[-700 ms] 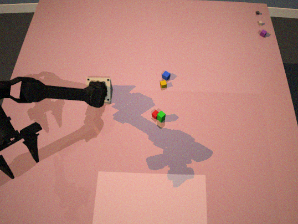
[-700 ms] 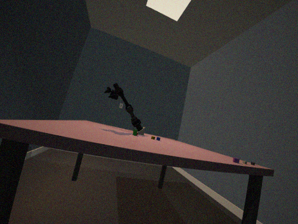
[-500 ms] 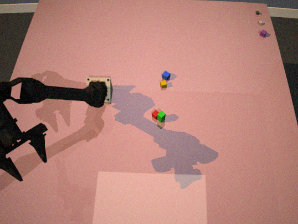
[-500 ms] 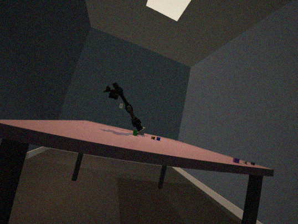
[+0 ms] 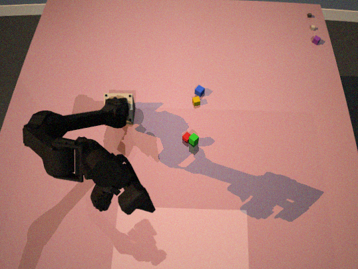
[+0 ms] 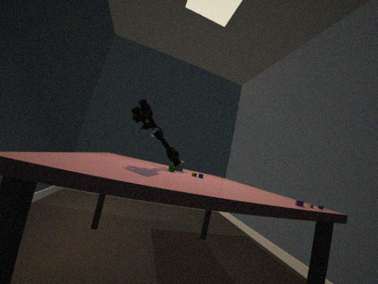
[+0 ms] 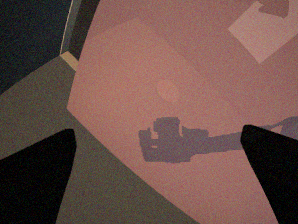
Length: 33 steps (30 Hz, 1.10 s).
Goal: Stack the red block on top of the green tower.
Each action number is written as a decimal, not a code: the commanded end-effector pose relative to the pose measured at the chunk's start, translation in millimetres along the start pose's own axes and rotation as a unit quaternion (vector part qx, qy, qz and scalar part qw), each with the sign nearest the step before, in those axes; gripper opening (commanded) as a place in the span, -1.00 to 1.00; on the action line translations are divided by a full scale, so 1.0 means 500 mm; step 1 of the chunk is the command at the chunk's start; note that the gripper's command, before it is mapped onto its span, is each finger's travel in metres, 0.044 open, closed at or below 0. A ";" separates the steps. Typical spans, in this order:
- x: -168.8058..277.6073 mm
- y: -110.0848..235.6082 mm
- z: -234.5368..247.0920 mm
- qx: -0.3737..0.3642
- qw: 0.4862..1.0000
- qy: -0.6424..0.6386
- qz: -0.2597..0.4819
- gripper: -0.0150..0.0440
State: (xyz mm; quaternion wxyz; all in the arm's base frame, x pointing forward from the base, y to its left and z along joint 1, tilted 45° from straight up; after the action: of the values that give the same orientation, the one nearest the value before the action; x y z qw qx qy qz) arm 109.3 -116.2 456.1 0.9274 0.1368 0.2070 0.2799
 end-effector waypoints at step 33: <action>0.485 -0.256 -0.477 0.303 0.602 0.724 0.148 1.00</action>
State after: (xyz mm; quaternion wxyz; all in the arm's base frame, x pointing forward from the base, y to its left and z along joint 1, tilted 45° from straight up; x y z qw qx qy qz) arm 242.8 -49.9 127.5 0.3324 0.1930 0.8583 0.3401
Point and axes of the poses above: the point midway between the two fingers, 35 mm back from their tips, its own y axis back along the fingers, its own z axis across the jaws, x = y × z, the point moved 2 cm from there along y, back along the fingers, and after that the axes turned 5 degrees about y, right-handed, at the moved point
